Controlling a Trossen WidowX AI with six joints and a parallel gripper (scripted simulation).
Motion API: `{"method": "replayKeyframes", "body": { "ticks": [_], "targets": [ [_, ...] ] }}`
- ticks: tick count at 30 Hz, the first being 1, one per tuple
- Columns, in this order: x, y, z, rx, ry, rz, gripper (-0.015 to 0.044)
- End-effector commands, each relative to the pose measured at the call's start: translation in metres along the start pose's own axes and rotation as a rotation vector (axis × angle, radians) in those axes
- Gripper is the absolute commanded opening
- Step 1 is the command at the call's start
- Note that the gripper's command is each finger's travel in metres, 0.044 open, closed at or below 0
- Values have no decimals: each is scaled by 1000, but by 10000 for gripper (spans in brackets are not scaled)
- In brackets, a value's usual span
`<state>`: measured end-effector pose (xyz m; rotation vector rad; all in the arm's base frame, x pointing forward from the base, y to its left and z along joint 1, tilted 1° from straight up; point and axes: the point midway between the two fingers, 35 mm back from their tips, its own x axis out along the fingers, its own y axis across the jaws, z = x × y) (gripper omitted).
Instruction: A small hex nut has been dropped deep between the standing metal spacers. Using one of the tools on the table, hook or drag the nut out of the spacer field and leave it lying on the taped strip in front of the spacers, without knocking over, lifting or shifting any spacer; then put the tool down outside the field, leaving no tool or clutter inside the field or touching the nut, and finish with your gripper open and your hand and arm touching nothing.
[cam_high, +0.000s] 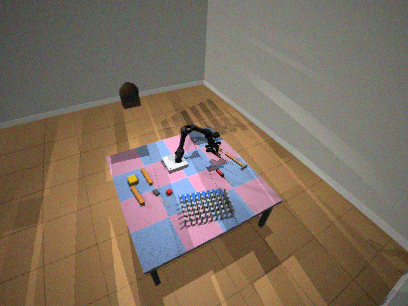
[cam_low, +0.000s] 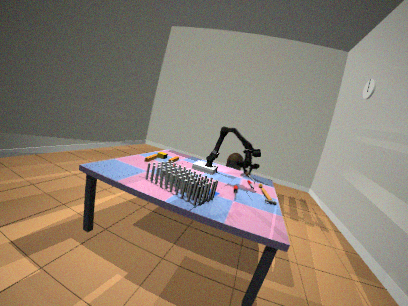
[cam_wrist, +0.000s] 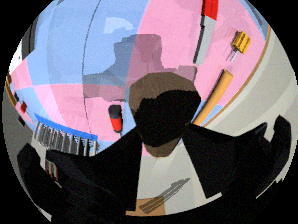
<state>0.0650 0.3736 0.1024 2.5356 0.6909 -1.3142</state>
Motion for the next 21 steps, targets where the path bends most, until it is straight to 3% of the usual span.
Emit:
{"method": "replayKeyframes", "body": {
  "ticks": [1,21],
  "targets": [
    [7,1,3,-1,3,10,0],
    [23,1,15,-1,3,10,0]
  ]
}}
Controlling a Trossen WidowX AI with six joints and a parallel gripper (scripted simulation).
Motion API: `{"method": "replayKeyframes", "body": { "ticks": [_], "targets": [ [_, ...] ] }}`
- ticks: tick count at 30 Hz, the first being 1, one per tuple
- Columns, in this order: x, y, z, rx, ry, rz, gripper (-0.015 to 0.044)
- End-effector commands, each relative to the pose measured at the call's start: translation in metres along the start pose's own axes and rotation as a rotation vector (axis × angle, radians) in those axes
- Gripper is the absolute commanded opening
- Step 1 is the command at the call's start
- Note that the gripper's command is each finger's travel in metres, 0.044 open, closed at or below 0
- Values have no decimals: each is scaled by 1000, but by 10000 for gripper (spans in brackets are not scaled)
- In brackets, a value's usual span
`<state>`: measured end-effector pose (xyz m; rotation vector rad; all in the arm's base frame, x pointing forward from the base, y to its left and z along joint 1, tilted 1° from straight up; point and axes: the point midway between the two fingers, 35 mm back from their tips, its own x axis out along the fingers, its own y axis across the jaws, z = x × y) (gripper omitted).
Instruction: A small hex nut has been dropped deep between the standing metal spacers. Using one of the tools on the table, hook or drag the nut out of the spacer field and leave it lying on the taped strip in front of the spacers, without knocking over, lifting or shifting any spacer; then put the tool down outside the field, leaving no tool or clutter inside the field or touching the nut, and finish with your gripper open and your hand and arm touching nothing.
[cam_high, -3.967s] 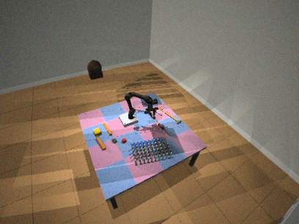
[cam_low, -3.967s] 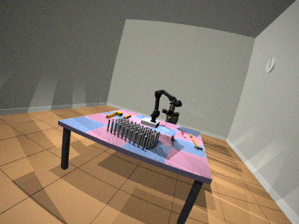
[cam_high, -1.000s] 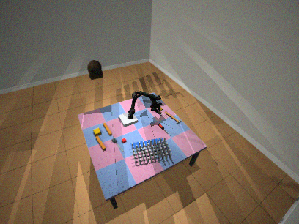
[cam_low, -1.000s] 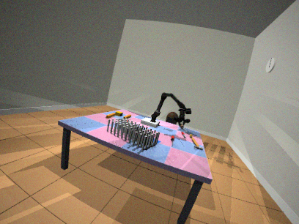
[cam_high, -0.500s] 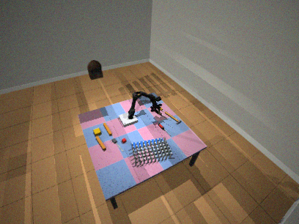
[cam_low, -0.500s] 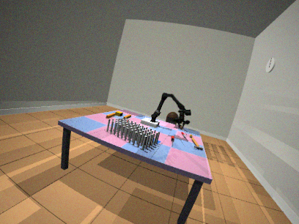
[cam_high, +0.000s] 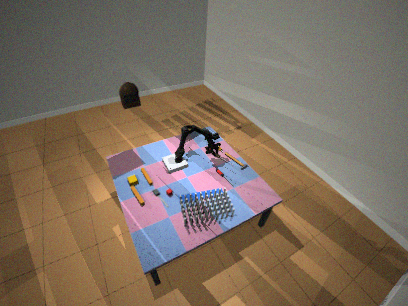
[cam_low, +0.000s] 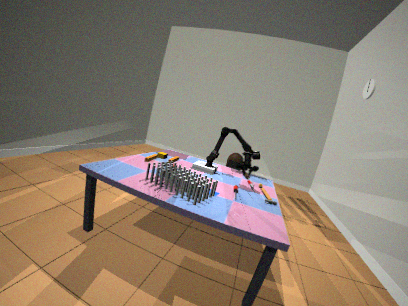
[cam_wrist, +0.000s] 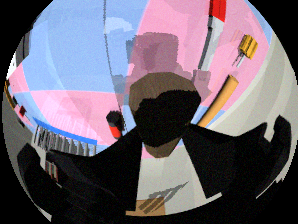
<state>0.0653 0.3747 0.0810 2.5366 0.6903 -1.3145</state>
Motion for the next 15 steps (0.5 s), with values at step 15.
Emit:
{"method": "replayKeyframes", "body": {
  "ticks": [15],
  "targets": [
    [18,2,12,-2,3,10,0]
  ]
}}
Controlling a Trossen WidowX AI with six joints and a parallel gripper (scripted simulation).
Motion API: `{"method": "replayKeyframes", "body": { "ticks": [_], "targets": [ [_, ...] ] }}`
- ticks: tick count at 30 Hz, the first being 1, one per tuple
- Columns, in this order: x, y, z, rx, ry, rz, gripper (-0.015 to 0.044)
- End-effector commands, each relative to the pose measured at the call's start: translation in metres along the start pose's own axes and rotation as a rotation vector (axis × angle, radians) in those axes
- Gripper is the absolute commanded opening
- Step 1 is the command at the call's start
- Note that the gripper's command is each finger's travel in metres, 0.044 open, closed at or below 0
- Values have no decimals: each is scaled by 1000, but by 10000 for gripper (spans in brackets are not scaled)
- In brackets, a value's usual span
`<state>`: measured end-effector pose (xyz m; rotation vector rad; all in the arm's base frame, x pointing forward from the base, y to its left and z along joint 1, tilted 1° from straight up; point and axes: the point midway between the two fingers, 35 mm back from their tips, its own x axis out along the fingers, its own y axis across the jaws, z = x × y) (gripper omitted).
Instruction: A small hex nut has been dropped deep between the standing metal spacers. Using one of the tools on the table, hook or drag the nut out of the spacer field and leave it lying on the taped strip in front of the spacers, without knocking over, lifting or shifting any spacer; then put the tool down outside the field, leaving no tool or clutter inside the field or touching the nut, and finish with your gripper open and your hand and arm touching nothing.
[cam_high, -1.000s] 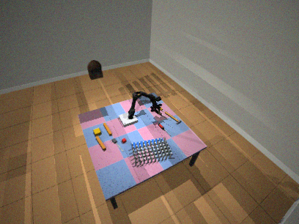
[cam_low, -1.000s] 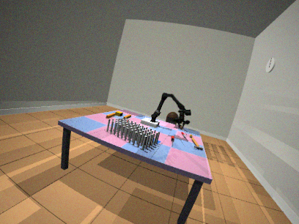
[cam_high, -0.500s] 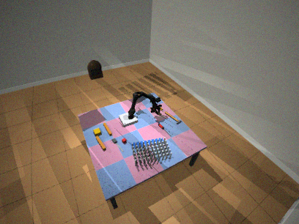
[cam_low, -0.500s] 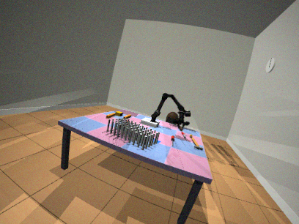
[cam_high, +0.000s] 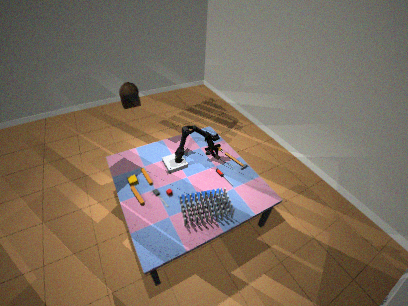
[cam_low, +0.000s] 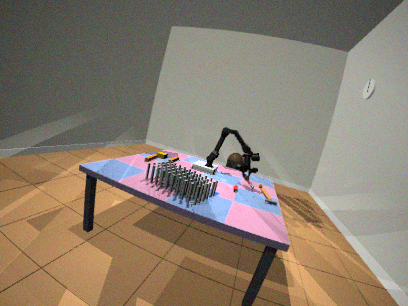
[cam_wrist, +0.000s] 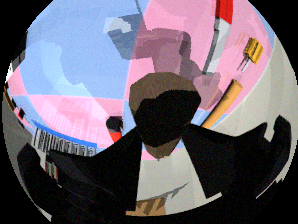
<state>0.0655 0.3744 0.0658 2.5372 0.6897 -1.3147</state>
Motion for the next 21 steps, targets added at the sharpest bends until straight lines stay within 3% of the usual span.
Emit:
{"method": "replayKeyframes", "body": {
  "ticks": [1,21],
  "targets": [
    [6,1,4,-2,2,10,0],
    [22,4,16,-2,2,10,0]
  ]
}}
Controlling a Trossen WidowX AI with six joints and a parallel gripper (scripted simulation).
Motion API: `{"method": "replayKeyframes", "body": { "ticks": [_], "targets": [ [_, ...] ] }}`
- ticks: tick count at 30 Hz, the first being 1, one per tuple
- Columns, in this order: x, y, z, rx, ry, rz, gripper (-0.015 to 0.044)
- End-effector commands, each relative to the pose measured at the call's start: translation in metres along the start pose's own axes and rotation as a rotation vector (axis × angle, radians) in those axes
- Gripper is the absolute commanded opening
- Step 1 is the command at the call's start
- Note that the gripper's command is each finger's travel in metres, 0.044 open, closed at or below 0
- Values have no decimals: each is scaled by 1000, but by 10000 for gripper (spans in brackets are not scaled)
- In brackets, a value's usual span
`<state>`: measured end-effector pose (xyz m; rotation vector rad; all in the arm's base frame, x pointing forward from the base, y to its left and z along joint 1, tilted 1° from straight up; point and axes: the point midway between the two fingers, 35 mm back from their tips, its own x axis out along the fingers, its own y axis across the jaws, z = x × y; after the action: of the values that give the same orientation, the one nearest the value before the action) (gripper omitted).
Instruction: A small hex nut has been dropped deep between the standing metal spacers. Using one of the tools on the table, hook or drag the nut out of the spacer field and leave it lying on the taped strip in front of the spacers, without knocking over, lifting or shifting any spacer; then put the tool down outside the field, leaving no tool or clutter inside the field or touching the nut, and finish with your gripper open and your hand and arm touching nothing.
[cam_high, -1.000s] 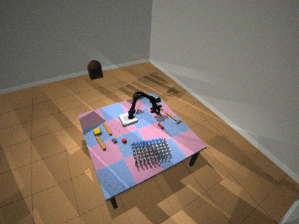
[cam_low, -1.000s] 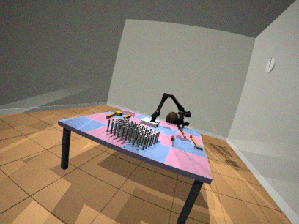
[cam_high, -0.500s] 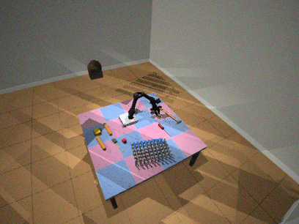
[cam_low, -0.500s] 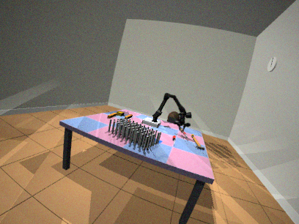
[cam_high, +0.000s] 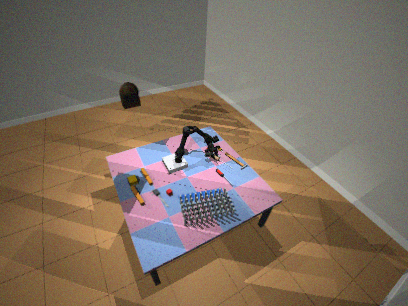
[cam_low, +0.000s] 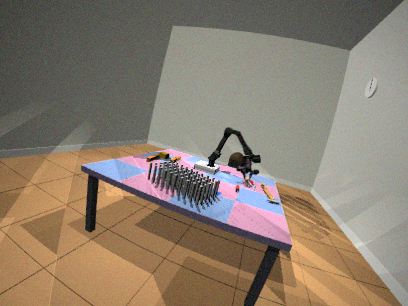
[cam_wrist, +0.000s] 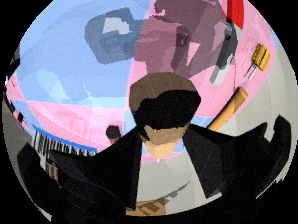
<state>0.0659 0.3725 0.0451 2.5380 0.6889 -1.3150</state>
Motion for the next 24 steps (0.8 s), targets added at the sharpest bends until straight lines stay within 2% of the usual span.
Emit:
{"method": "replayKeyframes", "body": {
  "ticks": [1,24],
  "targets": [
    [6,2,4,-3,2,10,0],
    [22,7,18,-4,2,10,0]
  ]
}}
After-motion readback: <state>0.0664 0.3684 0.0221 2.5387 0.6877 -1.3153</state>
